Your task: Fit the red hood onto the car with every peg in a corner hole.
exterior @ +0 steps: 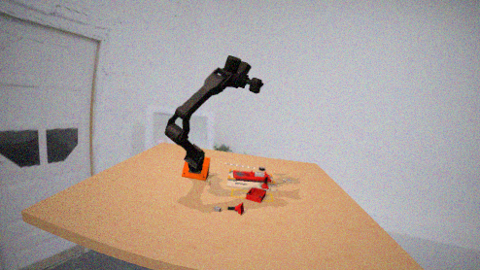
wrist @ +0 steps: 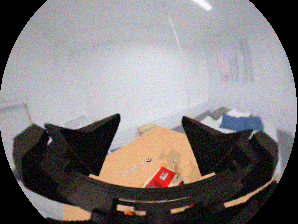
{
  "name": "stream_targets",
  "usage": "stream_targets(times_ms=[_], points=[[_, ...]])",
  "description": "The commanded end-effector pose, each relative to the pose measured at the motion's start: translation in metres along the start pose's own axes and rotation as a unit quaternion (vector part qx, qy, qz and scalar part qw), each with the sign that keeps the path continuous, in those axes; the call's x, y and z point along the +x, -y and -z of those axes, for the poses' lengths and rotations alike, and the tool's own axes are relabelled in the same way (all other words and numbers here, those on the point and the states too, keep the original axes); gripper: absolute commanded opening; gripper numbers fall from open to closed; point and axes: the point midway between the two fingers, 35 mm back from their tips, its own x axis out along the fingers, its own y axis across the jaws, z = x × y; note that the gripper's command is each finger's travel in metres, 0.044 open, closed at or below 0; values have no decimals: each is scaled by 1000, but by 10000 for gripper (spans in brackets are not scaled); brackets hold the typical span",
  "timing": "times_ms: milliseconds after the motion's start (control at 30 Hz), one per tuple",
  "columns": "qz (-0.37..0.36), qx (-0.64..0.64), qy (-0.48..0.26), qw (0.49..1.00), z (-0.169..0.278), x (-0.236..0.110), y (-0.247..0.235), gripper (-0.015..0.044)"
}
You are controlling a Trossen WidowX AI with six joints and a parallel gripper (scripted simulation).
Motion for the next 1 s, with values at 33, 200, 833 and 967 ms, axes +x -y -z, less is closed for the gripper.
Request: stream_targets(times_ms=[33, 200, 833, 967], points=[[68, -58, -119, 989, 50, 26, 47, 440], [110, -113, -255, 954, 108, 36, 95, 440], [-48, -219, -736, 639, 318, -67, 234, 440], [-65, -219, -748, 624, 325, -74, 237, 440]])
